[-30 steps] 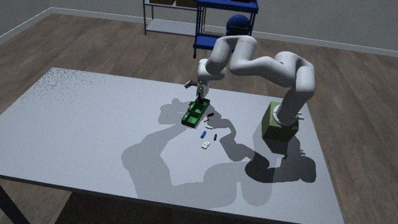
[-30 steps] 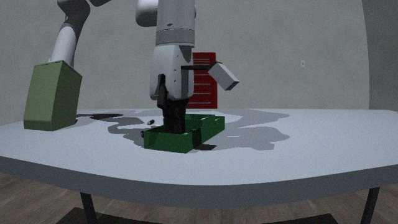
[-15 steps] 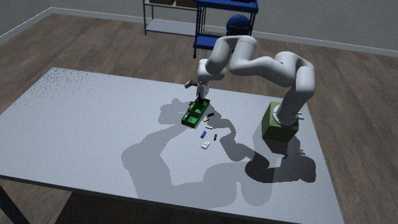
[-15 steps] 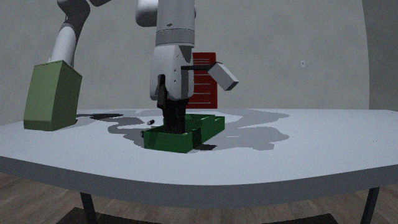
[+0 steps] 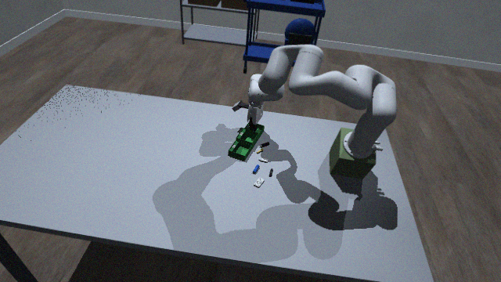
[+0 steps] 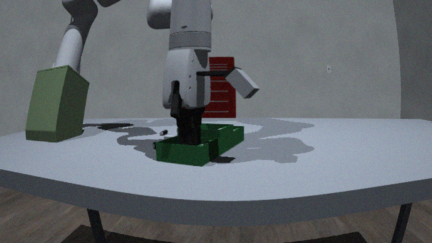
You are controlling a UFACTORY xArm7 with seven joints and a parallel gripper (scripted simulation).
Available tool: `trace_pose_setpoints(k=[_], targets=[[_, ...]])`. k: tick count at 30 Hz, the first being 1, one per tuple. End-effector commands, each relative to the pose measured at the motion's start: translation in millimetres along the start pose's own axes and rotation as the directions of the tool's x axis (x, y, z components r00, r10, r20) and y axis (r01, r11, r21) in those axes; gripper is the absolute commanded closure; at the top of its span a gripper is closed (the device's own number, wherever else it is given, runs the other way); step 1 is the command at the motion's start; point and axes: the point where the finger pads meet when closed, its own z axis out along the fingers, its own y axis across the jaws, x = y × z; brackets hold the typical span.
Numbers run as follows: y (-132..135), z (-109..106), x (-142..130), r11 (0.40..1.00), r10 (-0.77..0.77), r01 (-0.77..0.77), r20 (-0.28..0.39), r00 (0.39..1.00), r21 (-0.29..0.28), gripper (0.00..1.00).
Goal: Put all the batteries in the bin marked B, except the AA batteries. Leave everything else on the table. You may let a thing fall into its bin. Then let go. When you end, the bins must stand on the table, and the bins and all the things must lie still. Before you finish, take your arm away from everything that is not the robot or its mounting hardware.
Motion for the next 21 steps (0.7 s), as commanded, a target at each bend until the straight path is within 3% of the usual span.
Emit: trace_pose_setpoints(k=[1, 21], targets=[[1, -2, 2, 1.000, 0.000, 0.000, -0.004, 1.000, -0.002, 0.93], [1, -19, 2, 1.000, 0.000, 0.000, -0.004, 1.000, -0.002, 0.93]])
